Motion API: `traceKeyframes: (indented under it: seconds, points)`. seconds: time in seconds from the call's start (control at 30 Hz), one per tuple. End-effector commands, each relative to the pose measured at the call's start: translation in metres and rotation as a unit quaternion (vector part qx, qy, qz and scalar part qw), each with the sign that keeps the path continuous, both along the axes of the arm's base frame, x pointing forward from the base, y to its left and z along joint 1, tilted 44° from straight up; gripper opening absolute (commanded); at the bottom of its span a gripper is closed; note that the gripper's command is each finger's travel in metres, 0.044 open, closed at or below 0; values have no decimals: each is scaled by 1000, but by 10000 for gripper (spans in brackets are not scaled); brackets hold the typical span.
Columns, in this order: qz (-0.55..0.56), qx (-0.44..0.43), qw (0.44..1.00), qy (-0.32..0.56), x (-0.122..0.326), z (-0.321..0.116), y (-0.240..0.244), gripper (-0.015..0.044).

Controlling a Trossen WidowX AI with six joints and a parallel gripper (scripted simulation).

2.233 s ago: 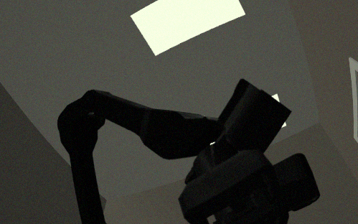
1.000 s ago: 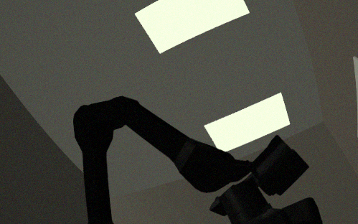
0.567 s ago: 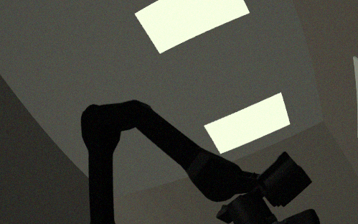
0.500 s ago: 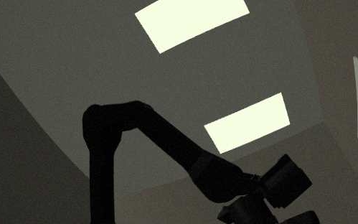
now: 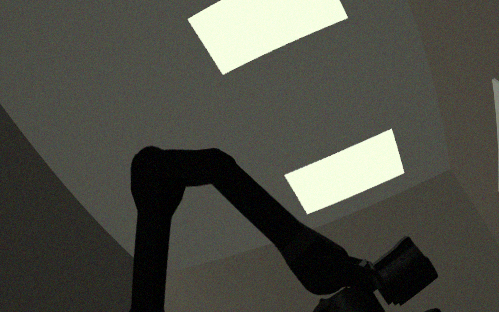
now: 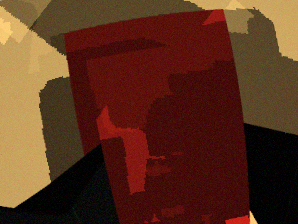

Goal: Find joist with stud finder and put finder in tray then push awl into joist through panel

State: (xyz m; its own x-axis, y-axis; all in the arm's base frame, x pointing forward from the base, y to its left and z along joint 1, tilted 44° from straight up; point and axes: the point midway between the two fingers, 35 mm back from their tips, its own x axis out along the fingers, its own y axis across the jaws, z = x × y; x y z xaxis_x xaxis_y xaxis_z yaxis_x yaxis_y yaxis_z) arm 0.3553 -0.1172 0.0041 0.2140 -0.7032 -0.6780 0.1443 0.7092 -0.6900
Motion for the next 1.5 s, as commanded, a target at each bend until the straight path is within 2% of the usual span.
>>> traceKeyframes:
  seconds: [0.0,1.47]
  points:
    - [0,0,1000,0,2,-9,9,0]
    - [0,3,1000,-1,17,-81,84,0]
